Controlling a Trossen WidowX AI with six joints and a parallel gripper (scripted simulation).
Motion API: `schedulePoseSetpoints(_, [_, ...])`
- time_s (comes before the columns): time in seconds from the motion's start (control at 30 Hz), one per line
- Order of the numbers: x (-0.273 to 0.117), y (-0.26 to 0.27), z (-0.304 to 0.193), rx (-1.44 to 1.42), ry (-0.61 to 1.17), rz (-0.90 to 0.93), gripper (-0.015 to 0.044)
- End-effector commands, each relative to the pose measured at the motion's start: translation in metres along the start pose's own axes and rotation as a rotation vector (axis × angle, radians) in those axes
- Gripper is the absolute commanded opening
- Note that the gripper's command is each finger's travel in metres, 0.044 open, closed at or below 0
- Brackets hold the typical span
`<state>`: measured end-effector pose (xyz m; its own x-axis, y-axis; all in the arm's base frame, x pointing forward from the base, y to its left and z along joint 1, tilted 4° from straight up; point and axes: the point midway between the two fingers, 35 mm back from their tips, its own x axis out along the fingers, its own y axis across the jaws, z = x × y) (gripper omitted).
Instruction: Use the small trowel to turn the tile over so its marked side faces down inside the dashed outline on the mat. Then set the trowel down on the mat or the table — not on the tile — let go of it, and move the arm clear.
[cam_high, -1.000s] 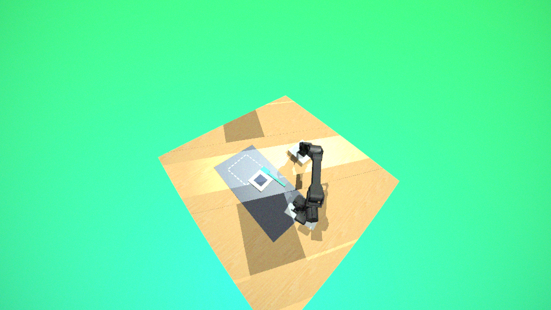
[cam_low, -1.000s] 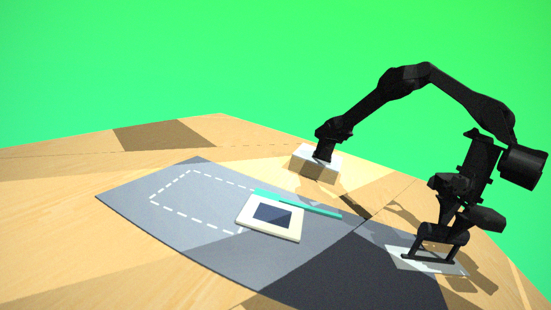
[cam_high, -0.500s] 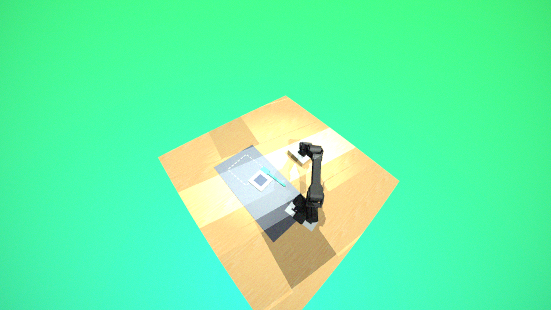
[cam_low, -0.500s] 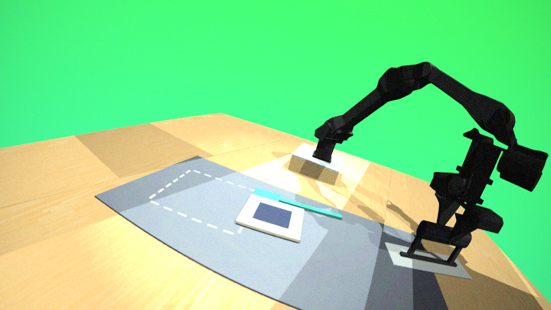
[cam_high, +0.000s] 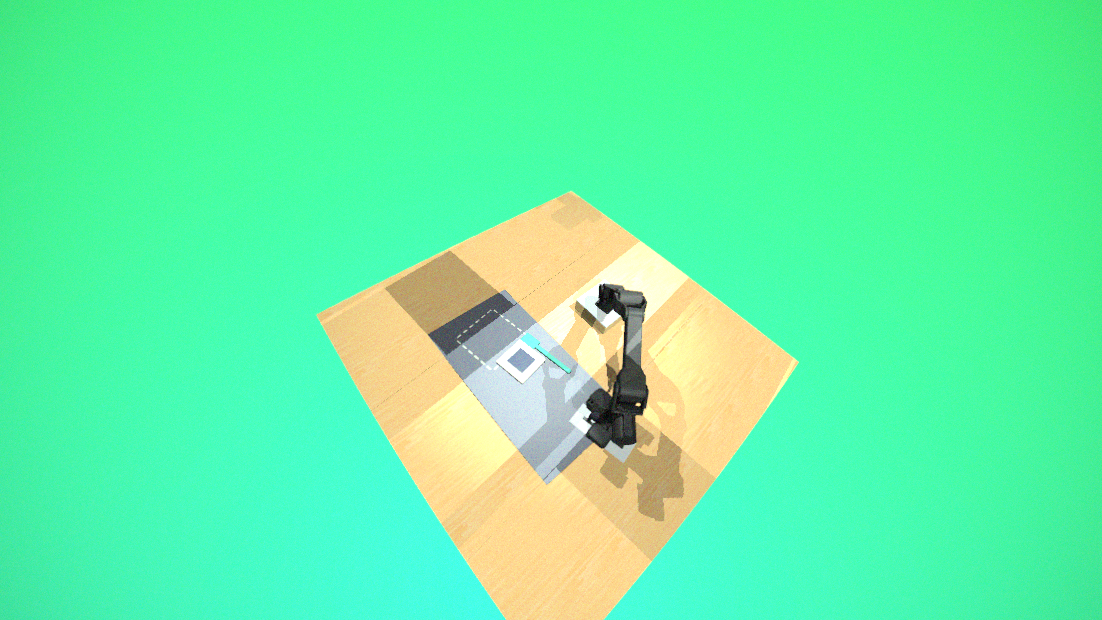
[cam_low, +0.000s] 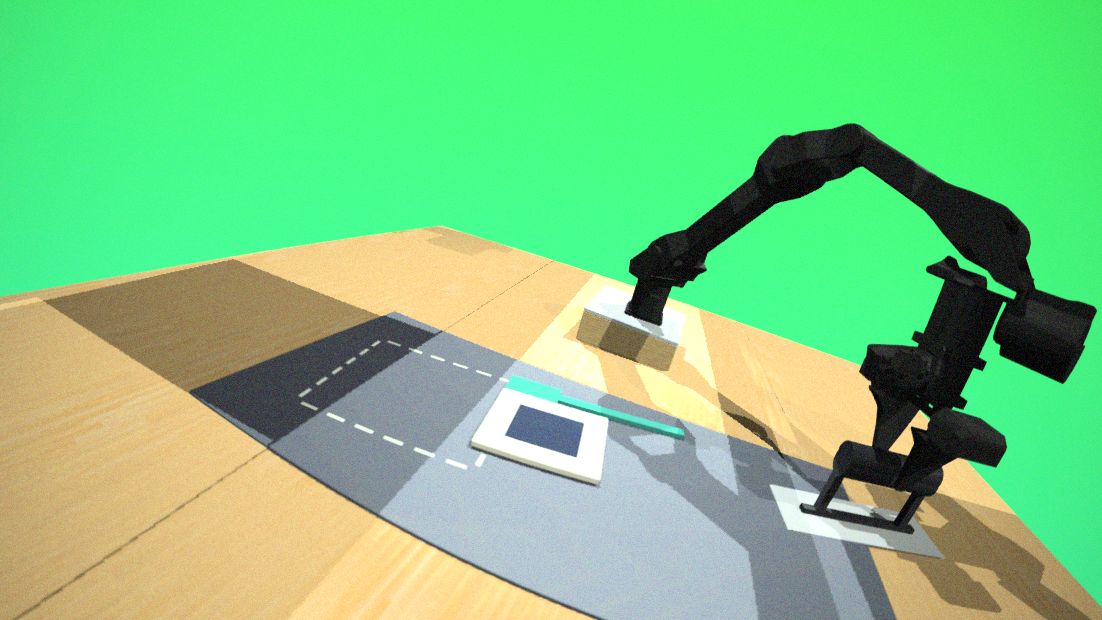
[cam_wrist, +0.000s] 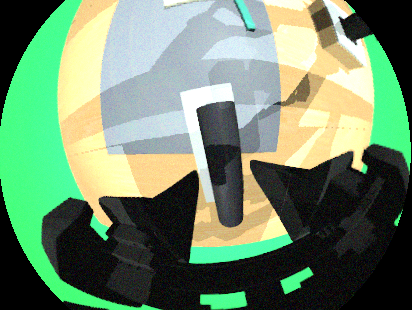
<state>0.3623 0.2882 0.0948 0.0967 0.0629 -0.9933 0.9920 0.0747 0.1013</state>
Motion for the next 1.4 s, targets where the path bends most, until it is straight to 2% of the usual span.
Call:
schedulePoseSetpoints(0.0, [0.001, 0.0, 0.0, 0.004, -0.003, -0.003, 0.027])
schedulePoseSetpoints(0.17, [-0.042, -0.003, 0.002, 0.004, -0.003, -0.003, 0.027])
schedulePoseSetpoints(0.37, [-0.044, -0.003, 0.002, 0.004, -0.003, -0.003, 0.027])
schedulePoseSetpoints(0.4, [-0.048, -0.001, 0.001, 0.0, 0.008, 0.011, 0.0296])
schedulePoseSetpoints(0.5, [-0.055, -0.002, 0.001, 0.0, 0.008, 0.011, 0.03])
schedulePoseSetpoints(1.37, [-0.04, 0.001, -0.013, -0.776, -0.085, 0.217, 0.03])
